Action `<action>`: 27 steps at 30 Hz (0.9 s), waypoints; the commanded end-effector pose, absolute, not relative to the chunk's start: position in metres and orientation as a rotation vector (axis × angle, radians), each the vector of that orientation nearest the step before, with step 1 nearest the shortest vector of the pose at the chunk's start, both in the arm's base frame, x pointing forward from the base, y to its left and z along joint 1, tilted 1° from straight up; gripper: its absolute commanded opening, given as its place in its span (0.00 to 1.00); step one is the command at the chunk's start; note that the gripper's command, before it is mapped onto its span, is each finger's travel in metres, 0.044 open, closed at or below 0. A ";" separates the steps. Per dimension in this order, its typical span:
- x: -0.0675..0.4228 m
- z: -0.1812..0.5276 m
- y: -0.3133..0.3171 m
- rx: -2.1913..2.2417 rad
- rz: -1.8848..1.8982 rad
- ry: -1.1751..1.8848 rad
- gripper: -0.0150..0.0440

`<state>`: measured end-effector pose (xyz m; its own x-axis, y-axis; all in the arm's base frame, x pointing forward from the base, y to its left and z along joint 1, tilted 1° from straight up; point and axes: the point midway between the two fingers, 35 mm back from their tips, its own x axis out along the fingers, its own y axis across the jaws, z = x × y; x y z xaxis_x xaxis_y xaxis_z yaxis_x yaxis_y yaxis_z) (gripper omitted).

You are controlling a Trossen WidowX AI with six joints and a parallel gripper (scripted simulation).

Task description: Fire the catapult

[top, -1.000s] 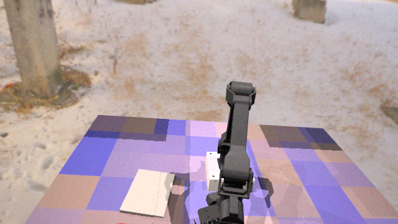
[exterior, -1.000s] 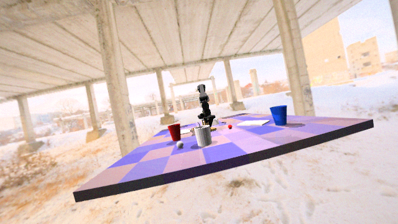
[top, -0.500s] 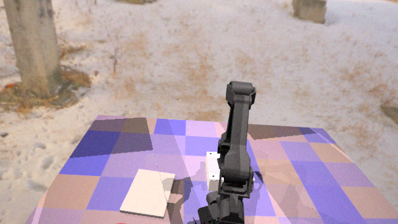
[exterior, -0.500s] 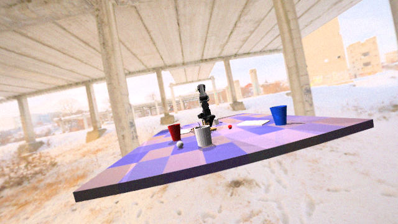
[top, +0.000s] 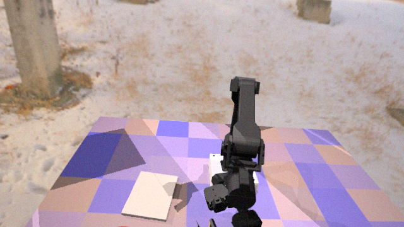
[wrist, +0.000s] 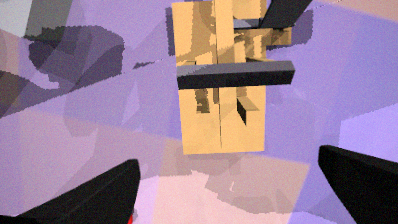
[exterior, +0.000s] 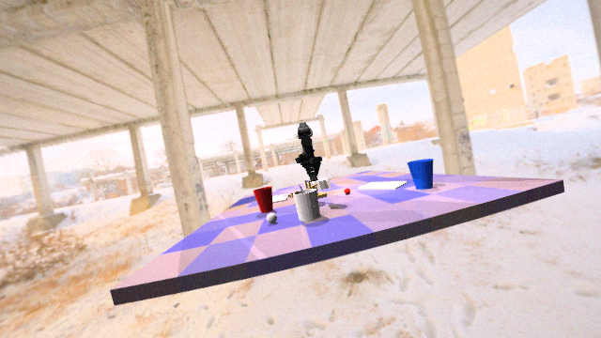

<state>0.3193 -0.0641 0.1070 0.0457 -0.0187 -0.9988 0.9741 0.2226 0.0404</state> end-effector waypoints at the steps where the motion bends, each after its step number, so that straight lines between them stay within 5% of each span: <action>1: 0.317 0.104 -0.064 0.991 -0.980 1.295 1.00; 27: 0.316 0.107 -0.063 0.288 -0.303 1.515 1.00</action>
<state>0.3168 -0.0629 0.1064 0.0351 -0.0165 -0.9992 0.4458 0.8951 0.0009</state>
